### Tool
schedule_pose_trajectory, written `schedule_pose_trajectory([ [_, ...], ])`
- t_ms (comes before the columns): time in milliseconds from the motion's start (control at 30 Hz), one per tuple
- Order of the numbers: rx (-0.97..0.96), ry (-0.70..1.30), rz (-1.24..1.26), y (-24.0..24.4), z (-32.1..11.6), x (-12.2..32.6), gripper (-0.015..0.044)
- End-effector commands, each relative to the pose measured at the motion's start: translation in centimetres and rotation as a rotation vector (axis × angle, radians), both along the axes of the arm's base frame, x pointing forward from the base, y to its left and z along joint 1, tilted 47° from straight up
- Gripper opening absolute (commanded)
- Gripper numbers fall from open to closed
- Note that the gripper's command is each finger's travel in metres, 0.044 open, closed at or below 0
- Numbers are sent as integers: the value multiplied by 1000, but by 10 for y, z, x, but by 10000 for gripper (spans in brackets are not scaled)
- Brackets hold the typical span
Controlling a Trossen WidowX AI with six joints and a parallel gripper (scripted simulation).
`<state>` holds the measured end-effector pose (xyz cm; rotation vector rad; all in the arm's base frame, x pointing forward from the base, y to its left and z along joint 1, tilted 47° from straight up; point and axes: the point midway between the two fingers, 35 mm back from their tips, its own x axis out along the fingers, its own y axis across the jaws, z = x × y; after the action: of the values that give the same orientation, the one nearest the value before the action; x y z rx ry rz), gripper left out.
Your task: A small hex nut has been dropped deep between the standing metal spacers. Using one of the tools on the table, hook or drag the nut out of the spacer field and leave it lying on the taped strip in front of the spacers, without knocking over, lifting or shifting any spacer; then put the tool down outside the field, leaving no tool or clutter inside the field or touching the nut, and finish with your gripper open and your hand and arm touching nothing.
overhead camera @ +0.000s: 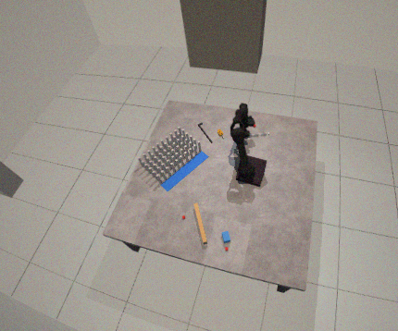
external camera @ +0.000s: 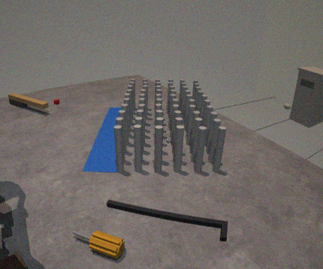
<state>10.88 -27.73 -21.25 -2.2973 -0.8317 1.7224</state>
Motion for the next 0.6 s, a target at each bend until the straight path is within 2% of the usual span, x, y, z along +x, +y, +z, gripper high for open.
schedule_pose_trajectory([
  [0, -35, -73, 207, 1, -1, 1, 440],
  [300, -97, -434, 1097, 4, -3, 7, 440],
  [567, -20, -816, 1865, 5, -2, 12, 440],
])
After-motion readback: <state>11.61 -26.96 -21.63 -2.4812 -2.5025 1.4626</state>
